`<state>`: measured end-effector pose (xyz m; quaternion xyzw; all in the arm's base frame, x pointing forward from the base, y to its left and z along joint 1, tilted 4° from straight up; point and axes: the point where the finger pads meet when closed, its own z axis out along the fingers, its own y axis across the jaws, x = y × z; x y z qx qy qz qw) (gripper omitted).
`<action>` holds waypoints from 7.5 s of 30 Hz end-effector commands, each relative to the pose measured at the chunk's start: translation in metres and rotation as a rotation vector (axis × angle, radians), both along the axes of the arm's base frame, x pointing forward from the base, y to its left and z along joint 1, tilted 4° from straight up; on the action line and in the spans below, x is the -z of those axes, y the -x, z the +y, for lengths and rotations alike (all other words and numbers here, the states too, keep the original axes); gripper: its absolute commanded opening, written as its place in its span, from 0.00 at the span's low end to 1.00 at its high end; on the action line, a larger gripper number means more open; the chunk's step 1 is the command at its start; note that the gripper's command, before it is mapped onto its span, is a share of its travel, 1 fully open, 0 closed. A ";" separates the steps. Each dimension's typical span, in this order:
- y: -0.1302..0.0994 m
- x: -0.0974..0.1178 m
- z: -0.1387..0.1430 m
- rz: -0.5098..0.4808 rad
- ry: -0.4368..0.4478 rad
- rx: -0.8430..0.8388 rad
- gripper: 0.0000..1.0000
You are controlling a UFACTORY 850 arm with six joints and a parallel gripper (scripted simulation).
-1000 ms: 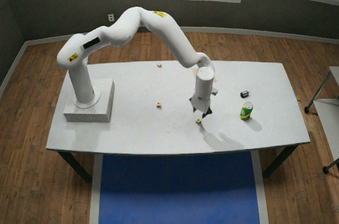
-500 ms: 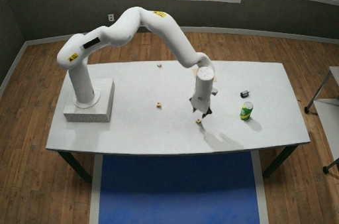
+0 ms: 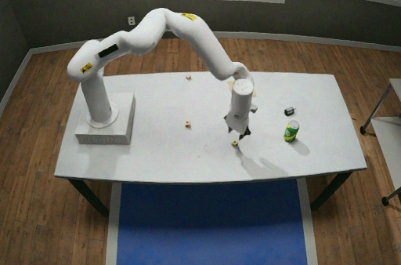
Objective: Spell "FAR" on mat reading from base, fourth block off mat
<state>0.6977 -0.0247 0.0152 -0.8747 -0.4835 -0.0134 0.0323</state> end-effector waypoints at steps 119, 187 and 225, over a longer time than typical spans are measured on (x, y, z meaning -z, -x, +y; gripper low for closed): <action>-0.002 0.051 0.003 -0.003 0.000 0.000 0.64; -0.002 0.081 0.006 -0.003 0.000 0.000 0.64; -0.002 0.081 0.006 -0.003 0.000 0.000 0.43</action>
